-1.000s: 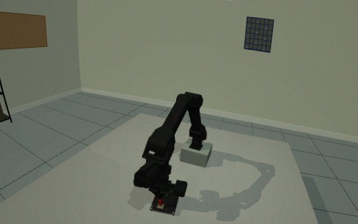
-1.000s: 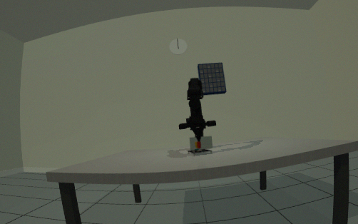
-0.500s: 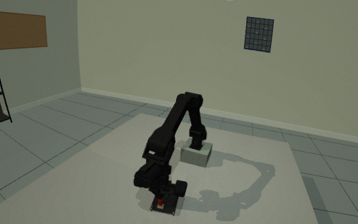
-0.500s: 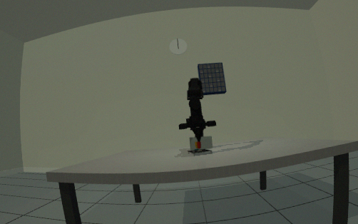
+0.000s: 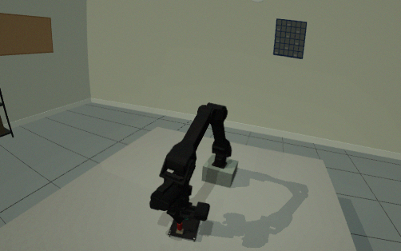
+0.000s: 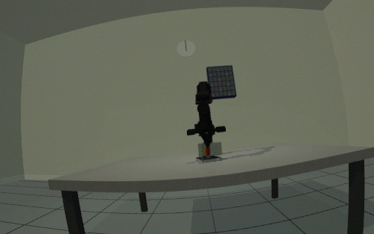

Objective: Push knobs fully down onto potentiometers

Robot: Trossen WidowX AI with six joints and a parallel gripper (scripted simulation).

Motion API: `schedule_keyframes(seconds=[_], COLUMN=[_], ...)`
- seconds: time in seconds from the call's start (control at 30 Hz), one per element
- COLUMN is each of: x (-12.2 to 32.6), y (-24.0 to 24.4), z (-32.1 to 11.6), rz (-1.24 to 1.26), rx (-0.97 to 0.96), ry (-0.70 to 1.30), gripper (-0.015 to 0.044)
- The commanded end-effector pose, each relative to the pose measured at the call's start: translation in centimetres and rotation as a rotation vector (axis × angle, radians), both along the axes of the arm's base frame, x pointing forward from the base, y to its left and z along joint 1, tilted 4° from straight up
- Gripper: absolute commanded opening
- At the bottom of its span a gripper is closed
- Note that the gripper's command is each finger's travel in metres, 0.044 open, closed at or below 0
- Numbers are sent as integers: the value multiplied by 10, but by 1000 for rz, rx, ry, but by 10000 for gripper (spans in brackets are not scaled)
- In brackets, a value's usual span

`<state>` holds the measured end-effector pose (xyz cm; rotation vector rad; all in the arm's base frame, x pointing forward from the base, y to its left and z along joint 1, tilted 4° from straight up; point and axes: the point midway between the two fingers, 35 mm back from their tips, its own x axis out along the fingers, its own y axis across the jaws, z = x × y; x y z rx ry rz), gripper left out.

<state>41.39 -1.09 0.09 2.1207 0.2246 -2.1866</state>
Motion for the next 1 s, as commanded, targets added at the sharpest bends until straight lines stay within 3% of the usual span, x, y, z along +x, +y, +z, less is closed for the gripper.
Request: schedule_keyframes(seconds=[0.0,0.97], x=[0,0], y=[0,0], z=[-6,-11], rz=[-5,-5], rx=[-5,-5], ry=[4,4], gripper=[0,0])
